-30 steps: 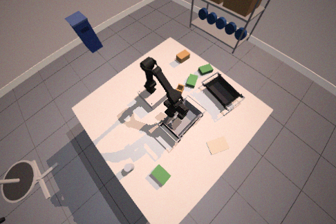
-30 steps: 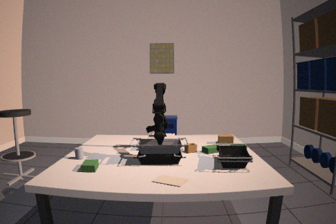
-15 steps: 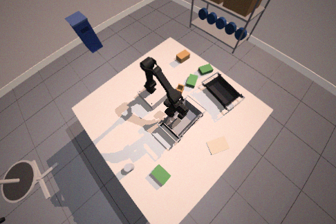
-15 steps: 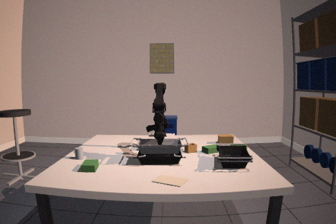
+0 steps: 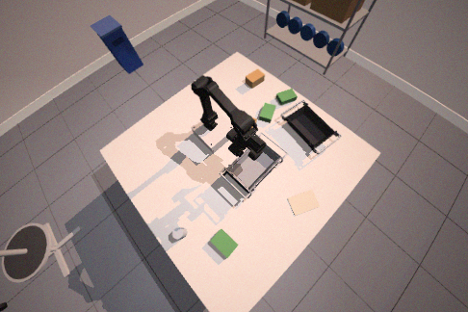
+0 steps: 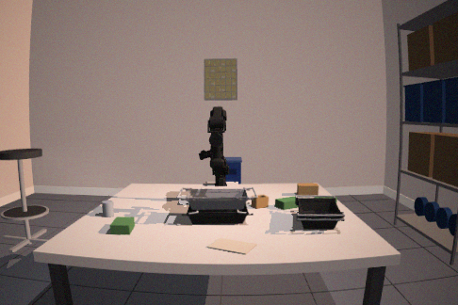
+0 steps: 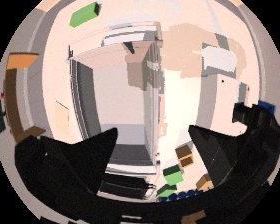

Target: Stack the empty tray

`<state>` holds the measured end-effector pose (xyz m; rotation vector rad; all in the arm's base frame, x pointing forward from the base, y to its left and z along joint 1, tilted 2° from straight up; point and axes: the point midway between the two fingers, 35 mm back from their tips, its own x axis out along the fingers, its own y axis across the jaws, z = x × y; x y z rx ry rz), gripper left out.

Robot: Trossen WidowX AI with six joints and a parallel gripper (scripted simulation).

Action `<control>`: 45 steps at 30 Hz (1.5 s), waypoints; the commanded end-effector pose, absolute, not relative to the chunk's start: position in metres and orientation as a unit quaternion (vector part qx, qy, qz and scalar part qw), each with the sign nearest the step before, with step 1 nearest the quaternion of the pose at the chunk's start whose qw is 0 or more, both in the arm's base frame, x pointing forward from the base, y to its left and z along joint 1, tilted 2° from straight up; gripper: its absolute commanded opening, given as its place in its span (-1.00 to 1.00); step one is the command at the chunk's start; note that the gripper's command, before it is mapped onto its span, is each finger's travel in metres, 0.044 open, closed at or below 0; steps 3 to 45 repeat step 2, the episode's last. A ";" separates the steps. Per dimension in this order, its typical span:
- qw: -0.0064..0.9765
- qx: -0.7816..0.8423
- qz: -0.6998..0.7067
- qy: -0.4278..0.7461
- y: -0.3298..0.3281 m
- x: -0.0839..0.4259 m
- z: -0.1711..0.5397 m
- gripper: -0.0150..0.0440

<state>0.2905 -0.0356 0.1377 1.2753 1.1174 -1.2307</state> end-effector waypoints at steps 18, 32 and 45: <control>0.500 0.528 -0.508 0.461 -0.035 0.288 0.144 1.00; 0.500 0.528 -0.508 0.461 -0.035 0.288 0.144 1.00; 0.500 0.528 -0.508 0.461 -0.035 0.288 0.144 1.00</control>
